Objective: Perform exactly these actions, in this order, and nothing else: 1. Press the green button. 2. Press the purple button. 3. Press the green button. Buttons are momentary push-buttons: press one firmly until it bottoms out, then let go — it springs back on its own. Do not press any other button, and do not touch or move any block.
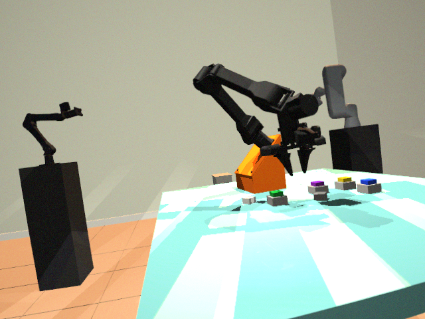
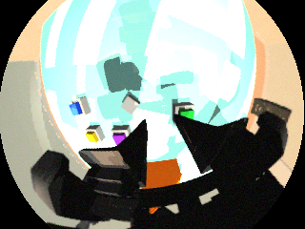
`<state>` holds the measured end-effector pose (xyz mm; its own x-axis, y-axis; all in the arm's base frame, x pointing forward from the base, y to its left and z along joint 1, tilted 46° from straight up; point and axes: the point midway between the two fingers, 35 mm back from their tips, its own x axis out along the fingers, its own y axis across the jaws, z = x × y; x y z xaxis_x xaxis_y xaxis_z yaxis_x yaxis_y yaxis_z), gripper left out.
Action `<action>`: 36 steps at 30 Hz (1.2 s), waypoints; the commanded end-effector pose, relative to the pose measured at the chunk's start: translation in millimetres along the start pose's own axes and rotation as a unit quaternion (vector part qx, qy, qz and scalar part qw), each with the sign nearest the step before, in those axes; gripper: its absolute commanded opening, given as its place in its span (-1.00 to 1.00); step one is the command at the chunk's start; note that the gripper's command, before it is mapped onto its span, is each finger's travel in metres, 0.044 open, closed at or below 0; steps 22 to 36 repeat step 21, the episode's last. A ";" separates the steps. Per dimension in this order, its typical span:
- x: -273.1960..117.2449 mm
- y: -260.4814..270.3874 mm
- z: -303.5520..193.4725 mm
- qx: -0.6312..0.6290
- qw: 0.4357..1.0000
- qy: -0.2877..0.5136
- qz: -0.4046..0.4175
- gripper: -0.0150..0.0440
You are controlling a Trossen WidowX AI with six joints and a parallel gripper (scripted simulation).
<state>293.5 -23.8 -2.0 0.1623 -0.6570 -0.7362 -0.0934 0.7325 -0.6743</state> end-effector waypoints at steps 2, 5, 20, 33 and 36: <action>-15.1 80.1 10.4 -0.012 1.000 0.006 0.018 0.64; -23.2 123.7 8.4 -0.003 1.000 0.011 0.016 0.86; -34.9 232.1 -30.7 0.028 0.999 0.013 -0.022 0.86; -34.9 232.1 -30.7 0.028 0.999 0.013 -0.022 0.86; -34.9 232.1 -30.7 0.028 0.999 0.013 -0.022 0.86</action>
